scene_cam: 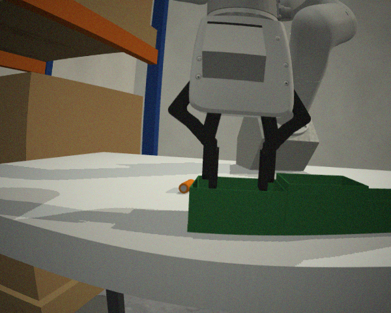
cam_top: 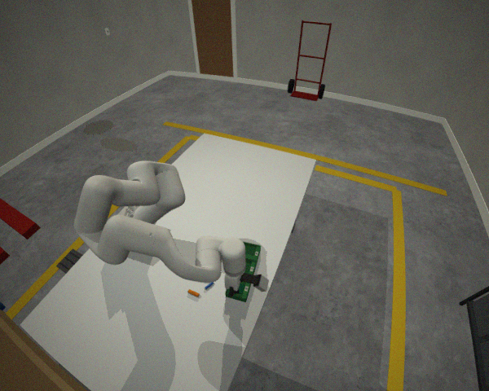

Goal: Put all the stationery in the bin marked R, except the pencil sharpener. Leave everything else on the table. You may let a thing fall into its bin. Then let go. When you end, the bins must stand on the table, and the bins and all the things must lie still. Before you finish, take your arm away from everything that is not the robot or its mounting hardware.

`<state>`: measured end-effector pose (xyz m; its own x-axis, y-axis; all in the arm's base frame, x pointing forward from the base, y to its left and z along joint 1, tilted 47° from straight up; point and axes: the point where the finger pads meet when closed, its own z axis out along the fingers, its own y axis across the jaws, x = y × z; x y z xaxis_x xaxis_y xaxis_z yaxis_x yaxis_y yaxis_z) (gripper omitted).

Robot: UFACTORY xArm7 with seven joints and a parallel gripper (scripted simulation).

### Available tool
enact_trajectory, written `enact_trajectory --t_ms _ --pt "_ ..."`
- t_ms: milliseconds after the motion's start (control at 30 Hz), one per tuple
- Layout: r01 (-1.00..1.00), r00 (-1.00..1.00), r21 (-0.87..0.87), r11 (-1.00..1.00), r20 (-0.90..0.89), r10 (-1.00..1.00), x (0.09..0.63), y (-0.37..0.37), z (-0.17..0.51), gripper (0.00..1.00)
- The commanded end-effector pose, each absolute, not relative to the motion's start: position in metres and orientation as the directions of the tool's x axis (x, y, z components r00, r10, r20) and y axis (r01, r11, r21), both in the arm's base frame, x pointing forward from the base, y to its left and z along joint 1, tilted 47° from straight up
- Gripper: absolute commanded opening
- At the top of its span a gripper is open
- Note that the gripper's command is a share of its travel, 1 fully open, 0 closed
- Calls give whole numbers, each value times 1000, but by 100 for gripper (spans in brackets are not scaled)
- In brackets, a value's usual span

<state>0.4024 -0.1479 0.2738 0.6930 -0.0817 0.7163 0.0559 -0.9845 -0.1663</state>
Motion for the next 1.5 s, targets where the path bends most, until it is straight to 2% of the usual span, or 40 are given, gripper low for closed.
enact_trajectory --t_ms 0,633,667,967,1300,1367,1467 --pt "55 691 -165 -985 718 -82 399 -149 278 47" --pt "54 691 -165 -985 718 -82 376 -154 299 47" --pt "20 693 -201 -979 709 -131 370 -151 294 38" --pt "-190 668 -407 -894 613 -421 328 -132 258 38" --pt "-418 566 -596 -685 418 -710 269 -104 207 38" --pt "-418 566 -596 -685 418 -710 269 -104 207 38" --pt "-499 504 -648 -576 324 -801 268 -104 206 38"
